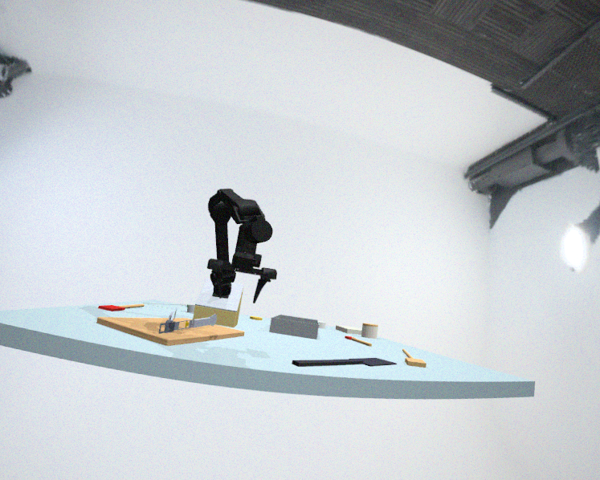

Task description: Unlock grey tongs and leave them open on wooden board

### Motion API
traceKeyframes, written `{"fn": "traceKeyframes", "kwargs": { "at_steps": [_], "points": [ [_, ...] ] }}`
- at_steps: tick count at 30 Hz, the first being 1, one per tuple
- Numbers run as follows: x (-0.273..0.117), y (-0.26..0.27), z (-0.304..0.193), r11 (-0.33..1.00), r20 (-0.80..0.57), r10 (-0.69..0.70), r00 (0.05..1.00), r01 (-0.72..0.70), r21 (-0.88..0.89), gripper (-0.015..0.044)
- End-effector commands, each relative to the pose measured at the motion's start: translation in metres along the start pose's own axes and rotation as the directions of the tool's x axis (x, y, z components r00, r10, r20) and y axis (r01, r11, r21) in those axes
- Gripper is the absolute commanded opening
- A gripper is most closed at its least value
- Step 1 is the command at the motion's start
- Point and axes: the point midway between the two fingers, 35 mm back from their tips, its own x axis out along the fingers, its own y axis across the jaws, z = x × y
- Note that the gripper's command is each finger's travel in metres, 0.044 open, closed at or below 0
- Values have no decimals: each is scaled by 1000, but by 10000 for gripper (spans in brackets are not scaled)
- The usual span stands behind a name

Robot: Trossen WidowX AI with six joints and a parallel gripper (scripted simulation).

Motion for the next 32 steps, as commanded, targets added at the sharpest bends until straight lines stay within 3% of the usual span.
{"fn": "traceKeyframes", "kwargs": {
  "at_steps": [1, 5, 12, 32],
  "points": [
    [-15, 3, 1, 1000, 30, -7, 1000, 6, 19, 440],
    [-17, 3, 1, 1000, 29, -7, 1000, 6, 19, 440],
    [-56, 0, -4, 1000, 11, -6, 1000, 6, 6, 440],
    [-56, 0, -4, 1000, 11, -6, 1000, 6, 6, 440]
  ]
}}
